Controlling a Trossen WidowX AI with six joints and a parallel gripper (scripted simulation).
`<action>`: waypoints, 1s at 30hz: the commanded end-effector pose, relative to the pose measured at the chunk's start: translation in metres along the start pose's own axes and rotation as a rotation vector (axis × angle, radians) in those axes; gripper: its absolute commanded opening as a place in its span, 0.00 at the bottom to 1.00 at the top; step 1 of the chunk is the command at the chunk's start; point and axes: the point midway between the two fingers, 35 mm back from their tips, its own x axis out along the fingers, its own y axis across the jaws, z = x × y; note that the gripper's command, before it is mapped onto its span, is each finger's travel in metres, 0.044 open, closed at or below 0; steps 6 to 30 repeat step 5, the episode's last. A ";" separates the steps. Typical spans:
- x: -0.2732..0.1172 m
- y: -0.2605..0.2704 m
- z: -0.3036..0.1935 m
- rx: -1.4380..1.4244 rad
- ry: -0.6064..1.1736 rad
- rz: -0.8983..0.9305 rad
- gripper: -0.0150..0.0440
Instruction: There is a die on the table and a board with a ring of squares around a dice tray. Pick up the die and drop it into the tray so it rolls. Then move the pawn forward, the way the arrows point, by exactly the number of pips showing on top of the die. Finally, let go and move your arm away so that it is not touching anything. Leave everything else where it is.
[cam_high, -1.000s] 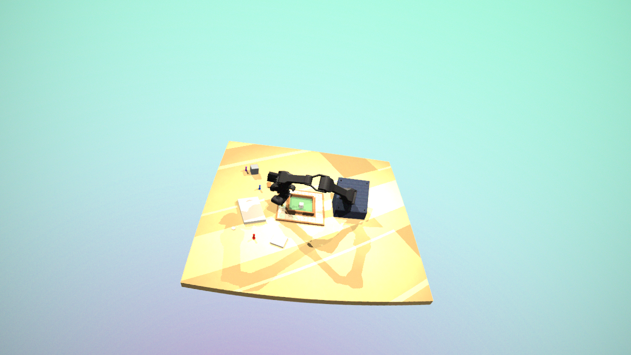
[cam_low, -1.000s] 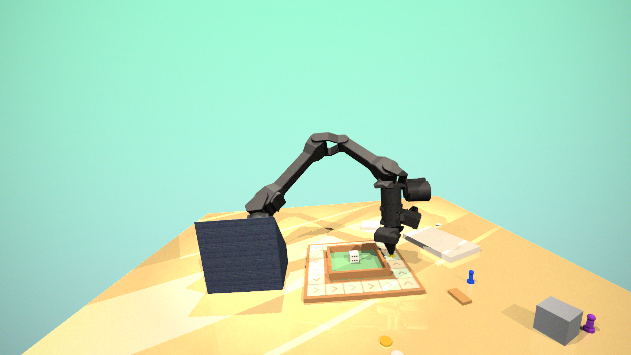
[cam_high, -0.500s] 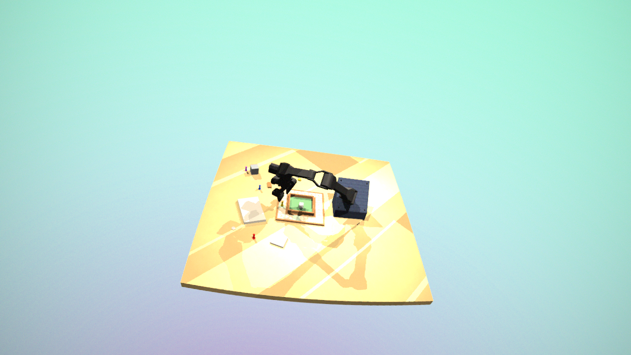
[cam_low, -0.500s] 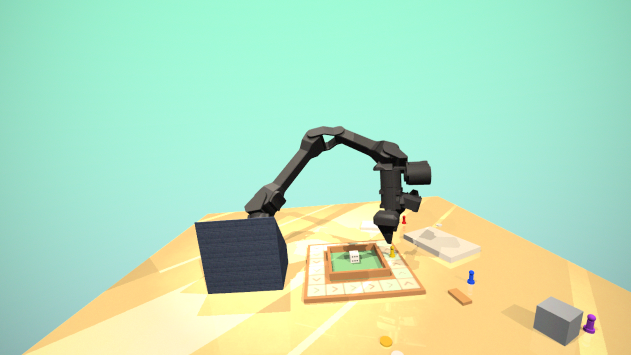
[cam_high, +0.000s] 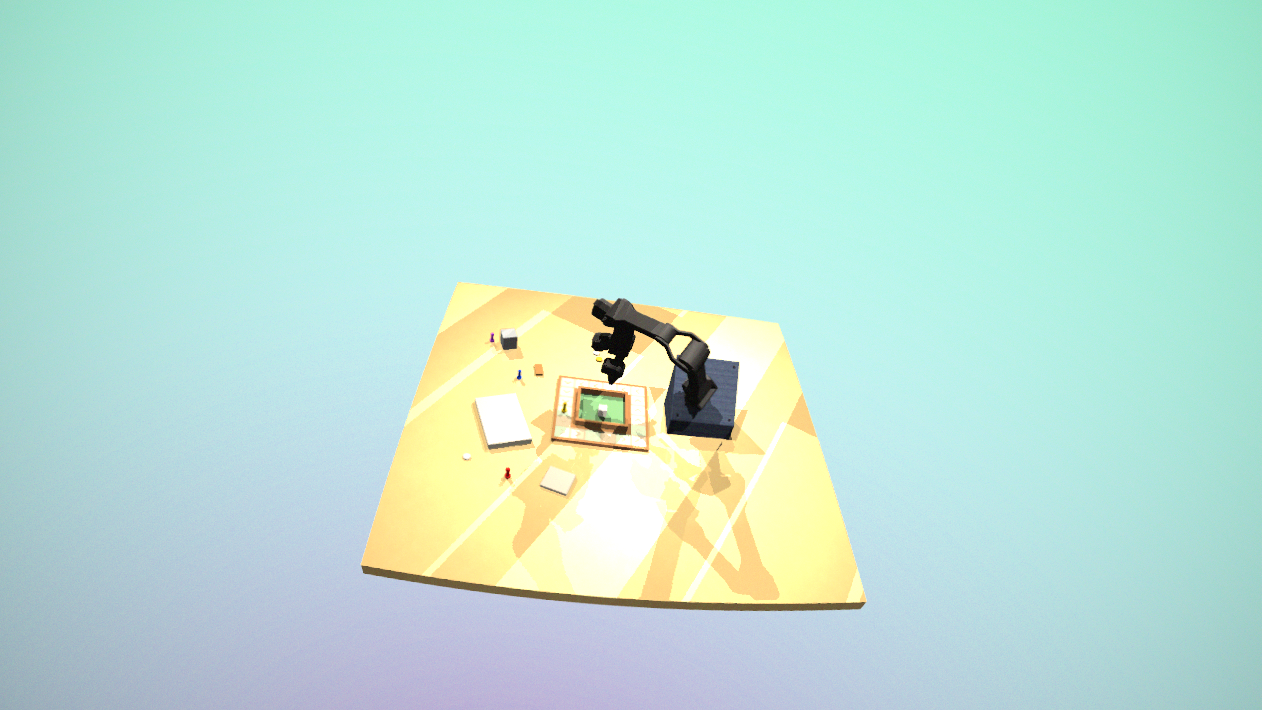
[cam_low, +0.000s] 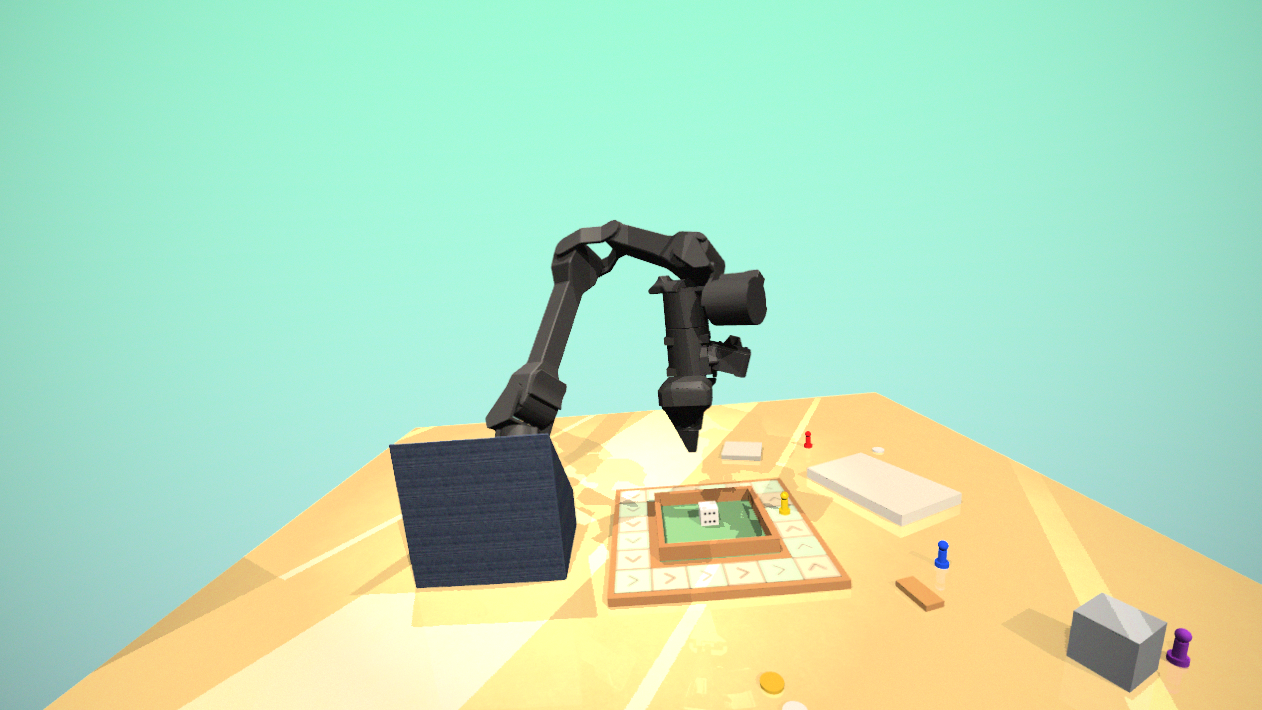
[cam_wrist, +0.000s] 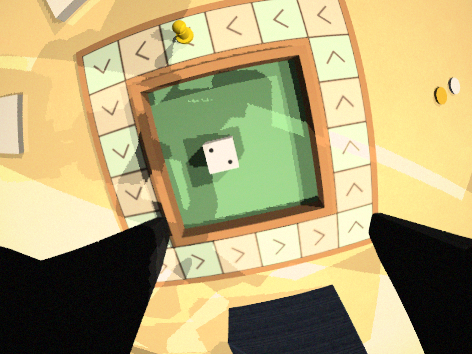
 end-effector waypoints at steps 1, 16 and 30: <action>0.003 0.003 0.006 -0.014 0.000 -0.001 1.00; 0.003 0.003 0.006 -0.014 0.000 -0.001 1.00; 0.003 0.003 0.006 -0.014 0.000 -0.001 1.00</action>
